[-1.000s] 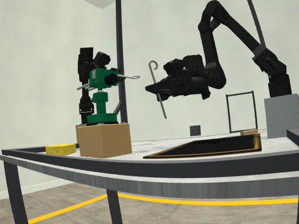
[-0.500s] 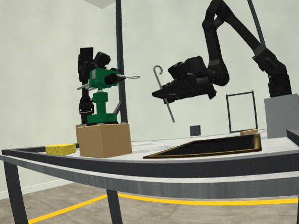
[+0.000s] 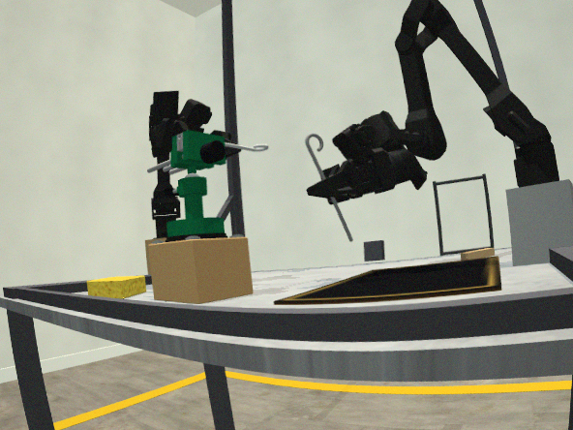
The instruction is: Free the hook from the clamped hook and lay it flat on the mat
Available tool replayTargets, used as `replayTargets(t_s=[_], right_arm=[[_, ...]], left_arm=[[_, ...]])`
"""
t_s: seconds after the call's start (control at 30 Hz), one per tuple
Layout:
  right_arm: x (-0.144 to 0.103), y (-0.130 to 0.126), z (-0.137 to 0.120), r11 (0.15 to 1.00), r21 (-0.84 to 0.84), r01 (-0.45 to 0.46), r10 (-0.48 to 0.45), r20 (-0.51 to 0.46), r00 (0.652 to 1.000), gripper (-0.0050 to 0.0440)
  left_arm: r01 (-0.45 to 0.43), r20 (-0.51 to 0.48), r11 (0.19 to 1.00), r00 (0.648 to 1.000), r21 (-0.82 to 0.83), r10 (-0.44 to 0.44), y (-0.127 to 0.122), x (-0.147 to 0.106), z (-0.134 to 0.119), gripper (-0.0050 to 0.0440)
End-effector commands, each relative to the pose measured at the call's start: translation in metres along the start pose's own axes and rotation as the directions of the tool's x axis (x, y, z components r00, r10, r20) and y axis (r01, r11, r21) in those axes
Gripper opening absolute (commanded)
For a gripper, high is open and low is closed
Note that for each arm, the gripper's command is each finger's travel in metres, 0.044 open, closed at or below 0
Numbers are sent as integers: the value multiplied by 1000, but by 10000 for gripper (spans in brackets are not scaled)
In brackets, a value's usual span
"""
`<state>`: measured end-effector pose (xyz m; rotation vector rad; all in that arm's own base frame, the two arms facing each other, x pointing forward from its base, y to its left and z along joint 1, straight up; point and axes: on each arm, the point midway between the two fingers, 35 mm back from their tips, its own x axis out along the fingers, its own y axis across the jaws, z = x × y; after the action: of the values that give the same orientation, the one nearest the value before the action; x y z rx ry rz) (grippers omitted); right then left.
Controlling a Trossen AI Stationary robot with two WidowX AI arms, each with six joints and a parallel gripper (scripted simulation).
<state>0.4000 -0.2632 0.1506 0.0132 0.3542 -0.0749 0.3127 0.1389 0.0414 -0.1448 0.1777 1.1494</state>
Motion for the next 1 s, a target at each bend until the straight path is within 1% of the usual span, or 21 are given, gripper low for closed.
replayTargets(t_s=[0.0,0.53,0.97], right_arm=[[-3,-1,14,1000,-17,3,-2,30,1000,440],[-3,-1,14,1000,-17,3,-2,30,1000,440],[-3,-1,14,1000,-17,3,-2,30,1000,440]], left_arm=[[2,-2,1000,1000,-22,-3,1,-4,3,0],[0,-74,1000,997,-26,-2,13,-22,-15,0],[-12,-132,1000,991,-24,9,29,-39,-29,0]])
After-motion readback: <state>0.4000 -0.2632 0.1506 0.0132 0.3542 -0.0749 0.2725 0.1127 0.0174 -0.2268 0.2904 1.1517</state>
